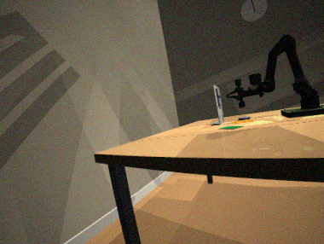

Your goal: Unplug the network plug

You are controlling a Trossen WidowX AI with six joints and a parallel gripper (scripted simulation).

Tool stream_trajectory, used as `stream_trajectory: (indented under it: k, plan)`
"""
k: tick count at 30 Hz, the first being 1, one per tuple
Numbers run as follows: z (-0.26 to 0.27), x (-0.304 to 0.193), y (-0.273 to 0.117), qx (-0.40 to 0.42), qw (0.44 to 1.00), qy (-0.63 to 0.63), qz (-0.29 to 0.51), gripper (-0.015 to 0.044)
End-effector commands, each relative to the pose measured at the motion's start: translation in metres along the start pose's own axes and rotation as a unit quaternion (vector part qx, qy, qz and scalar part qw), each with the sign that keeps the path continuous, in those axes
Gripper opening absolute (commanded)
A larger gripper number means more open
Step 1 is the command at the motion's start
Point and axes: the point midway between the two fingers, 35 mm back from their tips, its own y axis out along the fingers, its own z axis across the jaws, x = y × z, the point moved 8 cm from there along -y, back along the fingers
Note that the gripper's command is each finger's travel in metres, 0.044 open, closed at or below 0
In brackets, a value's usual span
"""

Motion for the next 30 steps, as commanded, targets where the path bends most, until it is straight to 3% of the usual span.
stream_trajectory:
  k: [1,30]
  plan:
    - [0.001,-0.002,-0.005,0.001,1.000,0.001,0.002,0.0000]
    - [0.000,-0.001,-0.027,0.000,1.000,0.001,0.002,0.0000]
